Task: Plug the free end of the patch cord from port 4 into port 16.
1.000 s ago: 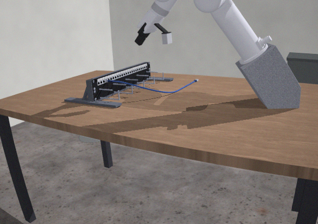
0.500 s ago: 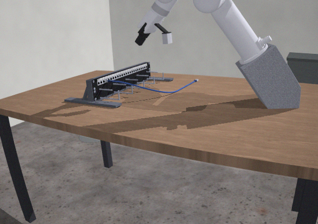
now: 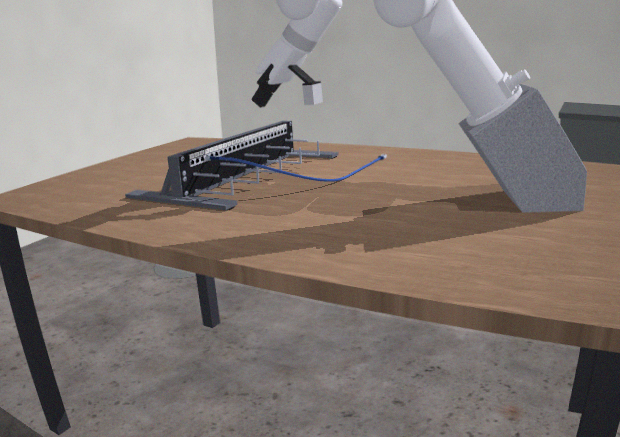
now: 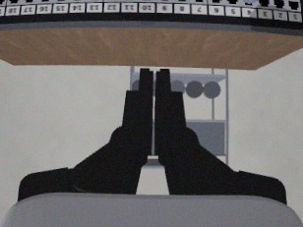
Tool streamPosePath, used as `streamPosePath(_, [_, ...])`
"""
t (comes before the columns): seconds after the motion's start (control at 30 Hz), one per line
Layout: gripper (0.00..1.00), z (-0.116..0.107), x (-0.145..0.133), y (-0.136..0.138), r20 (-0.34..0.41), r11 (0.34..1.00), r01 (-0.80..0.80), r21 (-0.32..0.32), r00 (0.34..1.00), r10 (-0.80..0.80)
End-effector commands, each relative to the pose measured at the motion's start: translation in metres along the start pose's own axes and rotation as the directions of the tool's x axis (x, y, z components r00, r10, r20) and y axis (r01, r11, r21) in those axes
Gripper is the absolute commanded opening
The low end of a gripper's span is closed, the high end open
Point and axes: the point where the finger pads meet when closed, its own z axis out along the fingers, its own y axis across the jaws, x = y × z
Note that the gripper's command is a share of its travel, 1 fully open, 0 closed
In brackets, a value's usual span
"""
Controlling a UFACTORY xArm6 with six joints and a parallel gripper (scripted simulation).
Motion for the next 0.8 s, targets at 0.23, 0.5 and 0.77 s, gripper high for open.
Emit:
streamPosePath(0.23, [0.00,0.072,-0.003,-0.001,0.011,1.000,0.003,0.009,1.000,-0.003])
streamPosePath(0.5, [0.00,0.084,-0.003,-0.001,0.011,1.000,0.003,0.009,1.000,-0.003])
streamPosePath(0.77, [0.00,0.085,-0.003,-0.001,0.011,1.000,0.003,0.009,1.000,-0.003])
